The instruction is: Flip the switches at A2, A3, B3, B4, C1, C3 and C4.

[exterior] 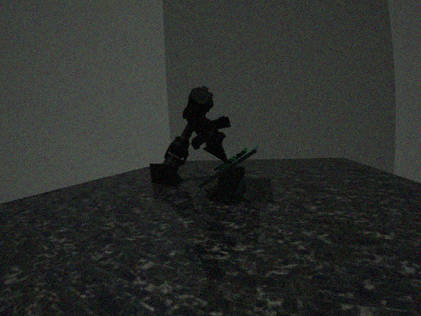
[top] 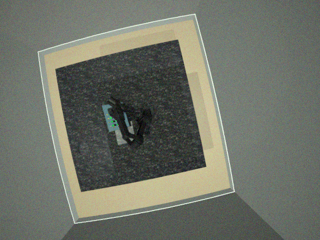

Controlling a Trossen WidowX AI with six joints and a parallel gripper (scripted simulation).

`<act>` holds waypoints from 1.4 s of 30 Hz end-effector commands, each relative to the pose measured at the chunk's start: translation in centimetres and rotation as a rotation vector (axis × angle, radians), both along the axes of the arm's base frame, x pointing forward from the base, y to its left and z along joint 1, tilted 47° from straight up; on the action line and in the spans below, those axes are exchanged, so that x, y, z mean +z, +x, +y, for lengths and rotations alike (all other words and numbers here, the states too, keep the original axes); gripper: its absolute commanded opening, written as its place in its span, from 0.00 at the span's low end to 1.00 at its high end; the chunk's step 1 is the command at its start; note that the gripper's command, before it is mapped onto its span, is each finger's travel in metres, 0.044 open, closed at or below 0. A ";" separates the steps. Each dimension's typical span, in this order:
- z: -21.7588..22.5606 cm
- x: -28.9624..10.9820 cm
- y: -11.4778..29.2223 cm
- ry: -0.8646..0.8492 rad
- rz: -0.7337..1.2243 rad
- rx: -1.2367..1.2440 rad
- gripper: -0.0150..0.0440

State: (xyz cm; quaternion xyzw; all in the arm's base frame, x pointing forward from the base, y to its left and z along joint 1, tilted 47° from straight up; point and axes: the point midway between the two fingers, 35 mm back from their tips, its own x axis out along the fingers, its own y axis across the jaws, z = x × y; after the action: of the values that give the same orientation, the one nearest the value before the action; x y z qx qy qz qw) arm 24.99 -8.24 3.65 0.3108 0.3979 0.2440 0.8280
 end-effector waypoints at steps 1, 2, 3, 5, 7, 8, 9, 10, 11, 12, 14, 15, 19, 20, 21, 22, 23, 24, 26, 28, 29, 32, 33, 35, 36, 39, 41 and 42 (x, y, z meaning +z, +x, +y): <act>0.1 0.0 0.0 0.006 -0.002 -0.003 0.25; 0.1 0.0 0.0 0.006 -0.002 -0.003 0.25; 0.1 0.0 0.0 0.006 -0.002 -0.003 0.25; 0.1 0.0 0.0 0.006 -0.002 -0.003 0.25; 0.2 0.0 0.1 0.006 -0.002 -0.003 0.25; 0.2 0.0 0.1 0.006 -0.002 -0.003 0.25; 0.2 -0.1 0.1 0.006 -0.002 -0.003 0.25; 0.2 -0.1 0.1 0.006 -0.002 -0.003 0.25; 0.2 -0.1 0.1 0.006 -0.002 -0.003 0.25; 0.2 -0.1 0.1 0.006 -0.002 -0.003 0.25; 0.2 -0.1 0.1 0.006 -0.002 -0.003 0.25; 0.2 -0.1 0.1 0.006 -0.002 -0.003 0.25; 0.3 -0.1 0.2 0.006 -0.002 -0.003 0.25; 0.3 -0.1 0.2 0.006 -0.002 -0.003 0.25; 0.3 -0.1 0.2 0.006 -0.002 -0.003 0.25; 0.3 -0.1 0.2 0.006 -0.002 -0.003 0.25; 0.3 -0.1 0.2 0.006 -0.002 -0.003 0.25; 0.3 -0.2 0.2 0.006 -0.002 -0.003 0.25; 0.3 -0.2 0.2 0.006 -0.002 -0.003 0.25; 0.3 -0.2 0.2 0.006 -0.002 -0.003 0.25; 0.4 -0.2 0.2 0.006 -0.002 -0.003 0.25; 0.1 -0.1 0.1 -0.001 0.001 0.000 0.25; -0.4 0.1 -0.2 -0.004 0.005 0.000 0.25; -2.0 1.2 -1.4 -0.008 0.016 0.004 0.25; -2.9 1.9 -2.1 -0.007 0.019 0.008 0.25; -4.0 3.1 -3.3 0.000 0.019 0.016 0.25; -4.0 3.1 -3.3 0.000 0.019 0.016 0.25; -4.0 3.1 -3.3 0.000 0.019 0.016 0.25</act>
State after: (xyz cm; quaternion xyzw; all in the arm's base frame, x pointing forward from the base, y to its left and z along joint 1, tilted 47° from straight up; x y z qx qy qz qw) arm 22.33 -11.17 5.87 0.3158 0.4075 0.2449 0.8211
